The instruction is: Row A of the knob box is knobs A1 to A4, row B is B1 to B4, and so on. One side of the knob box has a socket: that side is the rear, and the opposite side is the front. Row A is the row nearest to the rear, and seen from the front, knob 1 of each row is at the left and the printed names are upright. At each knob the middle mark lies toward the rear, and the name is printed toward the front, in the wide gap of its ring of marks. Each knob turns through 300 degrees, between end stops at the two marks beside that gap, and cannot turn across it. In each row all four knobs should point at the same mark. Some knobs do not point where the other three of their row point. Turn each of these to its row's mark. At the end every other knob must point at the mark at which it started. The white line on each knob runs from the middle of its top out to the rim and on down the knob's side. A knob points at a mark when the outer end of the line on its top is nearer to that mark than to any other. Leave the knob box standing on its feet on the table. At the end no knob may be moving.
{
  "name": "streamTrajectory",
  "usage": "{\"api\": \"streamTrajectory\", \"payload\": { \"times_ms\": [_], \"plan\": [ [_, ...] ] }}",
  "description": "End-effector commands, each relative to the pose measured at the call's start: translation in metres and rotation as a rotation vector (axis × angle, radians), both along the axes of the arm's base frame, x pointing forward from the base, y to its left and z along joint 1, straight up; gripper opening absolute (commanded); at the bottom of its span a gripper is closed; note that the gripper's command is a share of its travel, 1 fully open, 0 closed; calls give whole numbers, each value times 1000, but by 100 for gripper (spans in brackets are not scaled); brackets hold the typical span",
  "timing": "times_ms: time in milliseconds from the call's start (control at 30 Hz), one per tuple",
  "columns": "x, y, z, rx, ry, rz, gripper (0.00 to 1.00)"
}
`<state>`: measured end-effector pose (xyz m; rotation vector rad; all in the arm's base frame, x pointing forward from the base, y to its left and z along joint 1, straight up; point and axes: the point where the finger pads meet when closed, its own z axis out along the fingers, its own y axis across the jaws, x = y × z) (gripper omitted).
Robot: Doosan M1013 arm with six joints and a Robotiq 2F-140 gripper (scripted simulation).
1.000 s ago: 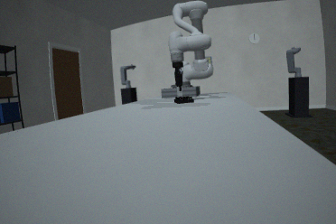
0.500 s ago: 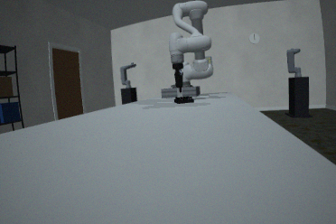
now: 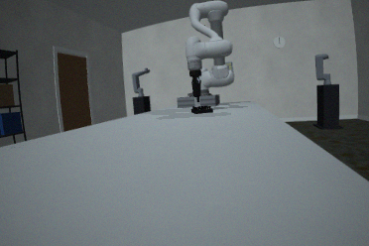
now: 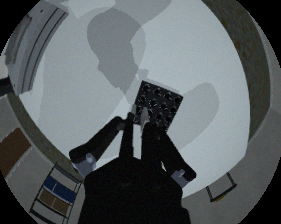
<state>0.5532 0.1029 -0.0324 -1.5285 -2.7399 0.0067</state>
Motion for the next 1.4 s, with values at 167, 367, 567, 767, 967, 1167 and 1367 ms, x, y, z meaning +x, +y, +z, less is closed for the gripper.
{"api": "streamTrajectory", "payload": {
  "times_ms": [167,367,567,767,967,1167,1367],
  "plan": [
    [0,0,0,0,0,0,12],
    [0,0,0,0,0,0,12],
    [0,0,0,0,0,0,12],
    [0,0,0,0,0,0,12],
    [0,0,0,0,0,0,12],
    [0,0,0,0,0,0,5],
    [0,0,0,0,0,0,5]
  ]
}}
